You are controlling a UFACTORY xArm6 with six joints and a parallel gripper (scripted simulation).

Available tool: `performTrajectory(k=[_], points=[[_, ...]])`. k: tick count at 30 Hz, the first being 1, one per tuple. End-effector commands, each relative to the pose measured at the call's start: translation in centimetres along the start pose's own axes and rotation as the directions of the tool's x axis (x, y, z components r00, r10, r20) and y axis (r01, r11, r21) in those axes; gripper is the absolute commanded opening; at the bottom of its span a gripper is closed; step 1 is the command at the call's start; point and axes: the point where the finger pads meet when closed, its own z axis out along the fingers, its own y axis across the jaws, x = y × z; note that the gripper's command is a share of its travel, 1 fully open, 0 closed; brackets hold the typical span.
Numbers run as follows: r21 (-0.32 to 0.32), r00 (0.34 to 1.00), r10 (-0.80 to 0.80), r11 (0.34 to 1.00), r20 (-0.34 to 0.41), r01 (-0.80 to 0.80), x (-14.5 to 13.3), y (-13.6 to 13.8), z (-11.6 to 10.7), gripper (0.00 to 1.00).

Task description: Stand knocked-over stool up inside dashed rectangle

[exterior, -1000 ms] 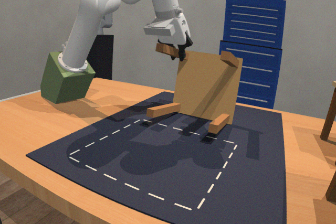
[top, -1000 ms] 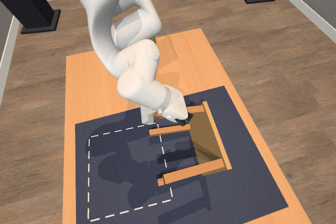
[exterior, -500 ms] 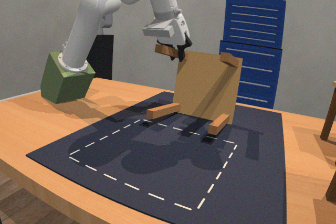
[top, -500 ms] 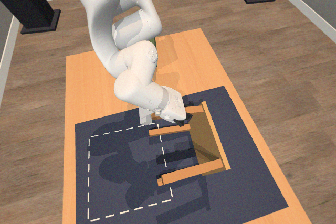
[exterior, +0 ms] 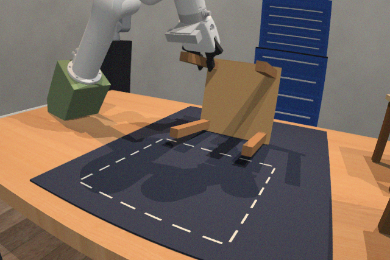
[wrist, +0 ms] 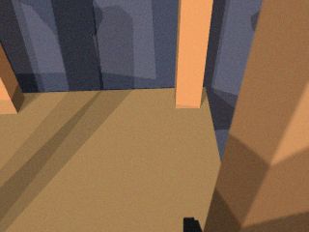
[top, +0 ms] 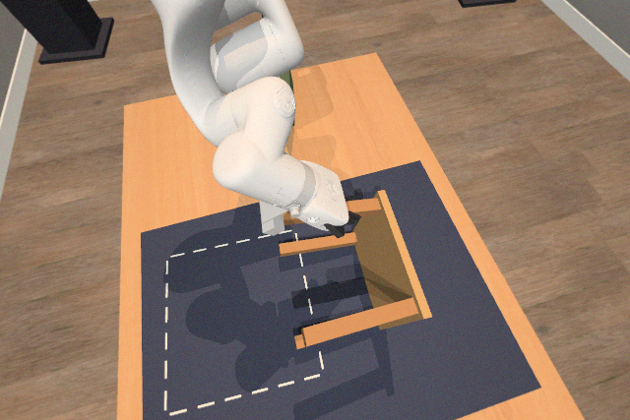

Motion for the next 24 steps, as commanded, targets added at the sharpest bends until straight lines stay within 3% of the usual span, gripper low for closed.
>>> performTrajectory(k=[1,24], points=[[0.003,1.0,-0.001,1.0,0.001,0.001,-0.07,-0.12,-0.08,0.28],[0.002,1.0,-0.001,1.0,0.016,0.001,0.25,-0.13,-0.2,0.28]])
